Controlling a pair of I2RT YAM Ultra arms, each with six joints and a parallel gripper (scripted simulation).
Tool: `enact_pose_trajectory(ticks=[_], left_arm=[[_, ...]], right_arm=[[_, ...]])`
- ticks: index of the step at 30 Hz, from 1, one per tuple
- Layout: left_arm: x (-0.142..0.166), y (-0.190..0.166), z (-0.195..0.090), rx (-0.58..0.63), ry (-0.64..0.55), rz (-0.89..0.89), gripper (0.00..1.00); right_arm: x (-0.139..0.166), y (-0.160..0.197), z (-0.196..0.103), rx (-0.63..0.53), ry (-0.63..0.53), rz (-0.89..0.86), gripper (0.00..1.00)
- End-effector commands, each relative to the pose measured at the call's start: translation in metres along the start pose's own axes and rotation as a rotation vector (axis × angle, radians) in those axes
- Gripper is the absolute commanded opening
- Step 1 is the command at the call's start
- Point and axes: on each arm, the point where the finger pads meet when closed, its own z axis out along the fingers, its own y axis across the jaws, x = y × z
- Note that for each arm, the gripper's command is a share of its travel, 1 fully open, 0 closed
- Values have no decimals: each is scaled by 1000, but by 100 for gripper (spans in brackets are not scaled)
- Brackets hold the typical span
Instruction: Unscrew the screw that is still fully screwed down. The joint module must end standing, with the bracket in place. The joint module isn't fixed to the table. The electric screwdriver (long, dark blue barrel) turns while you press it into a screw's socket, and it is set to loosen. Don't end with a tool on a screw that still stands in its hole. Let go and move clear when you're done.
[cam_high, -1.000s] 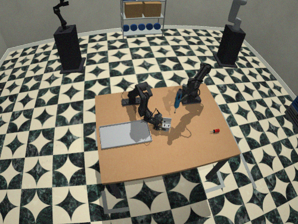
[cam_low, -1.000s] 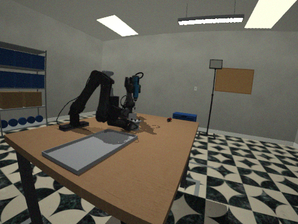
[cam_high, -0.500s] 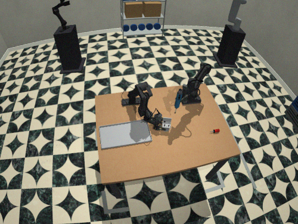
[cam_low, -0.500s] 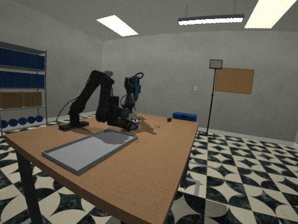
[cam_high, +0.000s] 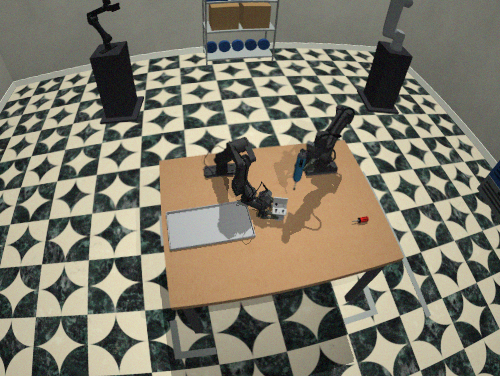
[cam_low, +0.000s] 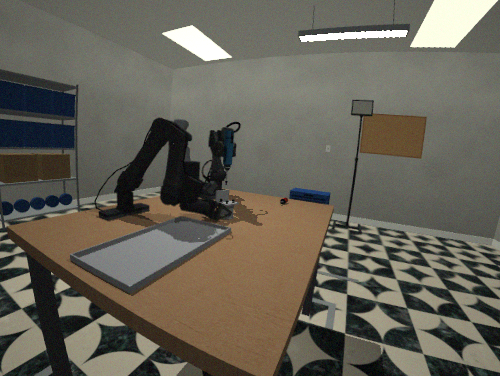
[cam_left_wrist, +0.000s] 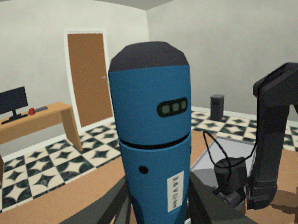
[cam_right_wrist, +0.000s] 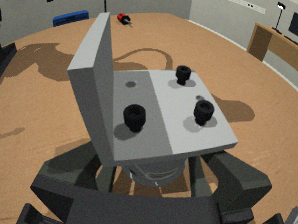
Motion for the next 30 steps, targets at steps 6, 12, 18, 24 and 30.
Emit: enact_pose_trajectory(ticks=[6, 12, 18, 24, 30], left_arm=[[-33, 0, -5, 0, -109, 0, 42], [-33, 0, -5, 0, -109, 0, 42], [-44, 0, -4, 0, -115, 0, 42], [-52, 0, -4, 0, -115, 0, 42], [-51, 0, -3, 0, -110, 0, 42]], right_arm=[[3, 1, 8, -16, 6, 1, 59], [3, 1, 8, -16, 6, 1, 59], [3, 1, 8, -16, 6, 1, 59], [3, 1, 8, -16, 6, 1, 59], [3, 1, 8, -16, 6, 1, 59]])
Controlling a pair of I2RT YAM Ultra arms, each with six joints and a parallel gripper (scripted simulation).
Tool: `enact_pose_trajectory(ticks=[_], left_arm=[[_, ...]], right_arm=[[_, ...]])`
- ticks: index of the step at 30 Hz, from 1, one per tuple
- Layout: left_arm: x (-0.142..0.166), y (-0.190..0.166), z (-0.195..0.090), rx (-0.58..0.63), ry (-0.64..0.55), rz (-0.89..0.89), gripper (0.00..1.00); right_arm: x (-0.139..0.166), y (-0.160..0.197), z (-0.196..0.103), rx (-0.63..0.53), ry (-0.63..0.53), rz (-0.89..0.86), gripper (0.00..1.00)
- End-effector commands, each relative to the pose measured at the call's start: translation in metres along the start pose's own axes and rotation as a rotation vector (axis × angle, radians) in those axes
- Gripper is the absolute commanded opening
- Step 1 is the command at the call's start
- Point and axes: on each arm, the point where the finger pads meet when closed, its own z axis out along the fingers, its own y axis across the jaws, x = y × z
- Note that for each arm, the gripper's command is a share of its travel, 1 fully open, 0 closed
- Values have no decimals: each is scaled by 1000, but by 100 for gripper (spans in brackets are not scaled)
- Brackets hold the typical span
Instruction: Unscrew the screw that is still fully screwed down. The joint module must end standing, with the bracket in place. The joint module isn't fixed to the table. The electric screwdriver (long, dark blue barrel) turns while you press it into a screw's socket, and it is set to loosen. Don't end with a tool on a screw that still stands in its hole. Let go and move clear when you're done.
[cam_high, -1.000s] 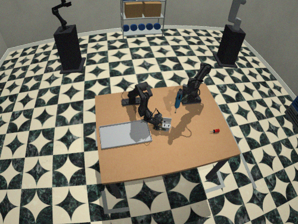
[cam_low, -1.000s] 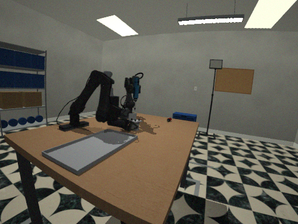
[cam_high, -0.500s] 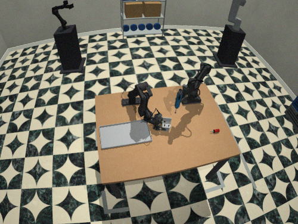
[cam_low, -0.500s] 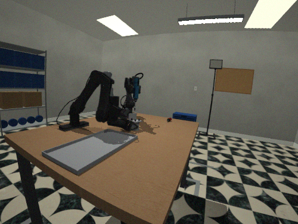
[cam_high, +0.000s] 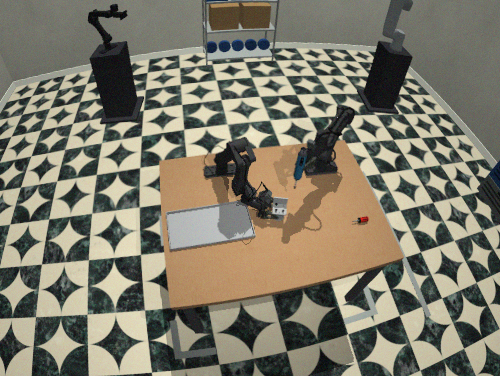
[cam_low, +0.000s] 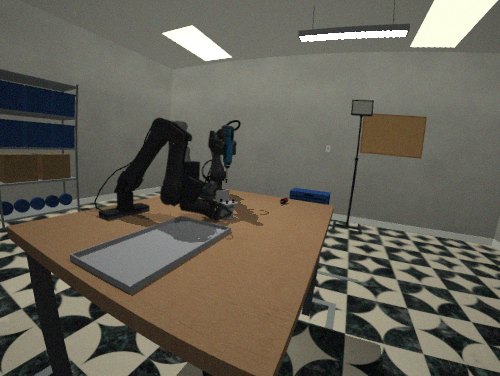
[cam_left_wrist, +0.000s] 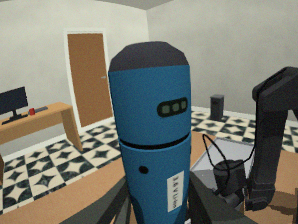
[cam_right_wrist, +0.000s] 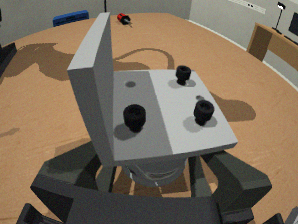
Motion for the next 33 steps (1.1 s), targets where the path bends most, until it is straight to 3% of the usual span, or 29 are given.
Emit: enact_pose_trajectory(ticks=[1, 33], left_arm=[[-43, 0, -2, 0, -117, 0, 42], [-52, -2, 0, 5, -113, 1, 42]], right_arm=[[3, 1, 8, -16, 6, 1, 59], [3, 1, 8, -16, 6, 1, 59]])
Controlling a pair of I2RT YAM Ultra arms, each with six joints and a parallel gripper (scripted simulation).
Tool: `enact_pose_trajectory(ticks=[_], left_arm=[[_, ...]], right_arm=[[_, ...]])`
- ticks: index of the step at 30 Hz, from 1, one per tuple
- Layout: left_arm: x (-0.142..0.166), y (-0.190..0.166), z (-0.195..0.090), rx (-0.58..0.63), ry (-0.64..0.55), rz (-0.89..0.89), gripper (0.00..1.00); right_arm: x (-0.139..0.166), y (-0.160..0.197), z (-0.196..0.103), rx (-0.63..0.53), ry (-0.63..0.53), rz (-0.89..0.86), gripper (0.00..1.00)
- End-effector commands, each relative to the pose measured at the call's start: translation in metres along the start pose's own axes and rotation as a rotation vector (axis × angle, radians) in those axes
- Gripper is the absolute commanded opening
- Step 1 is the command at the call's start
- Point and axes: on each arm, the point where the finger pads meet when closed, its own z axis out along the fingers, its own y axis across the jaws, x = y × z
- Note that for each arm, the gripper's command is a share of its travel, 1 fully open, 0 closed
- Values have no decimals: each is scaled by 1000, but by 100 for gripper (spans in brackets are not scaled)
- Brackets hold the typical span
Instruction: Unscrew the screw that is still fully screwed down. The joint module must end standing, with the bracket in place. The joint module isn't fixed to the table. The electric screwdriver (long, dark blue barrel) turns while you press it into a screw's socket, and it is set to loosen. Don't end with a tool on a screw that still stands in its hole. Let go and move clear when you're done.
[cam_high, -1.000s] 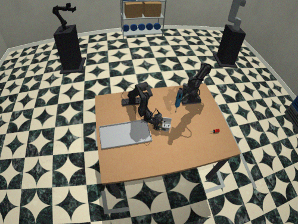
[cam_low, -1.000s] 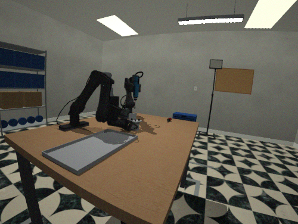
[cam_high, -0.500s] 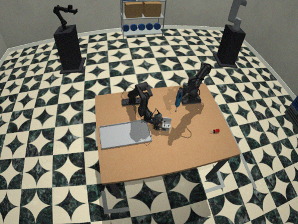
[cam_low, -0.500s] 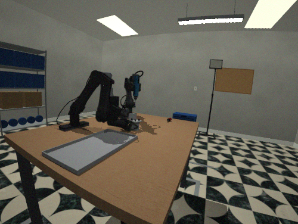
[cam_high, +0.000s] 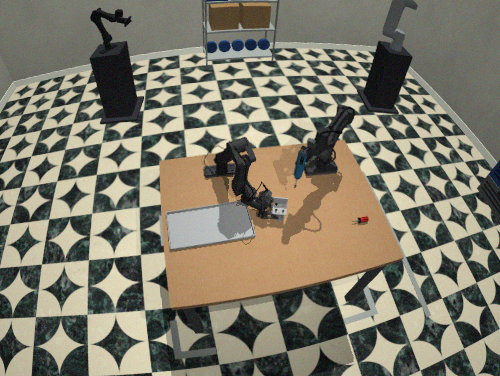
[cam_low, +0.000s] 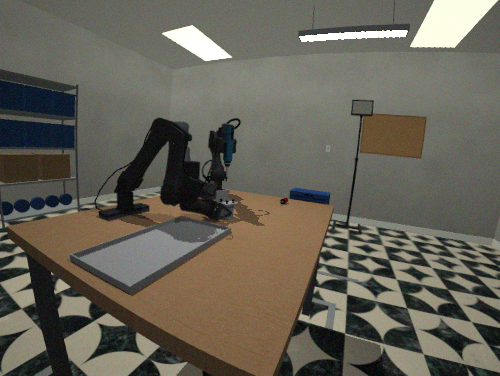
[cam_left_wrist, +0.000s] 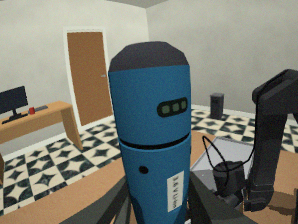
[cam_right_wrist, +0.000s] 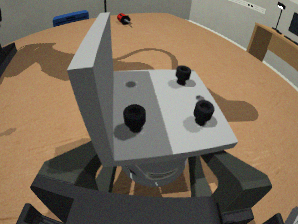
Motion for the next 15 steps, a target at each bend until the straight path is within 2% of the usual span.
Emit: enact_pose_trajectory(ticks=[1, 15], left_arm=[[-44, -2, -1, 5, -124, 1, 42], [-42, -3, 2, 9, -114, 2, 42]], right_arm=[[3, 1, 8, -16, 6, 1, 59], [3, 1, 8, -16, 6, 1, 59]])
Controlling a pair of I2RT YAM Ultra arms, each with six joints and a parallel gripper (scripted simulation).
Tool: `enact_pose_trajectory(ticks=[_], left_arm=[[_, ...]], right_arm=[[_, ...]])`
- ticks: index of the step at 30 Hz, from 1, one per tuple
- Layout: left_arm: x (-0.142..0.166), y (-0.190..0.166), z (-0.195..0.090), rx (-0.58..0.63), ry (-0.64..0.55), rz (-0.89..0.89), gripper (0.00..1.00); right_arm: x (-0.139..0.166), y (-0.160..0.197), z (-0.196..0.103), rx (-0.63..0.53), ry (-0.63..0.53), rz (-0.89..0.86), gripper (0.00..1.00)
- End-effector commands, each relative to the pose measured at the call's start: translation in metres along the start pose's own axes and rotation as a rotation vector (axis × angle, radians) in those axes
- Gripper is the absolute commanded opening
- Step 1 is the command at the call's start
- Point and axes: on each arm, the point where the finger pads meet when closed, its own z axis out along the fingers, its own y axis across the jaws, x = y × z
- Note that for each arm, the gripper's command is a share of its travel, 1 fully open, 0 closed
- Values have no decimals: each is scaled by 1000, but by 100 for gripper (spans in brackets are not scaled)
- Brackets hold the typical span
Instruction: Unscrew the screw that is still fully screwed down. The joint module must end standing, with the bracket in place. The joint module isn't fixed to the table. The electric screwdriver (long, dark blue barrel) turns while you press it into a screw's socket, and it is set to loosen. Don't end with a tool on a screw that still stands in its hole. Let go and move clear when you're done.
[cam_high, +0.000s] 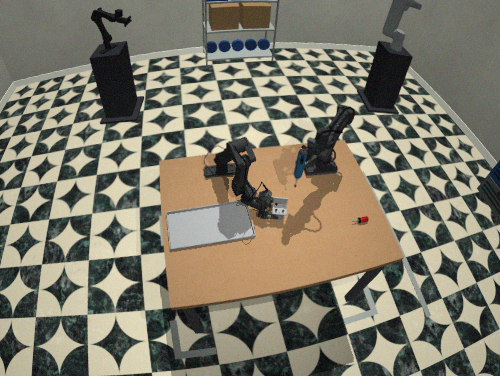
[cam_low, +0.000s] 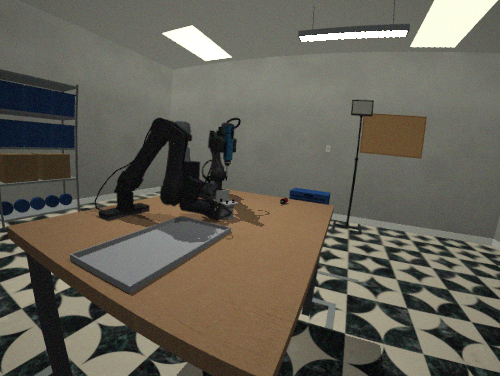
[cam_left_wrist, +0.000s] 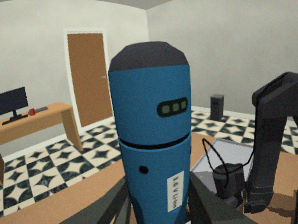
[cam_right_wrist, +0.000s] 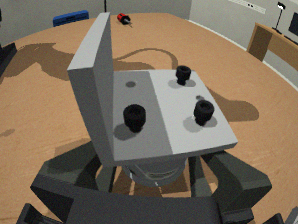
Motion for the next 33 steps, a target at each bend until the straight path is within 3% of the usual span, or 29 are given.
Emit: enact_pose_trajectory(ticks=[1, 14, 16, 19, 24, 31, 33], left_arm=[[-38, -3, 2, 9, -105, 2, 42], [20, 42, 11, -131, 138, -114, 42], [2, 41, 6, -127, 77, -109, 42], [2, 41, 6, -126, 77, -109, 42], [30, 62, 9, -205, 189, -163, 42], [46, 85, 8, -279, 264, -236, 42], [27, 83, 5, -271, 203, -228, 42]], right_arm=[[3, 1, 8, -16, 6, 1, 59], [3, 1, 8, -16, 6, 1, 59], [3, 1, 8, -16, 6, 1, 59], [3, 1, 8, -16, 6, 1, 59], [3, 1, 8, -16, 6, 1, 59], [3, 1, 8, -16, 6, 1, 59], [3, 1, 8, -16, 6, 1, 59]])
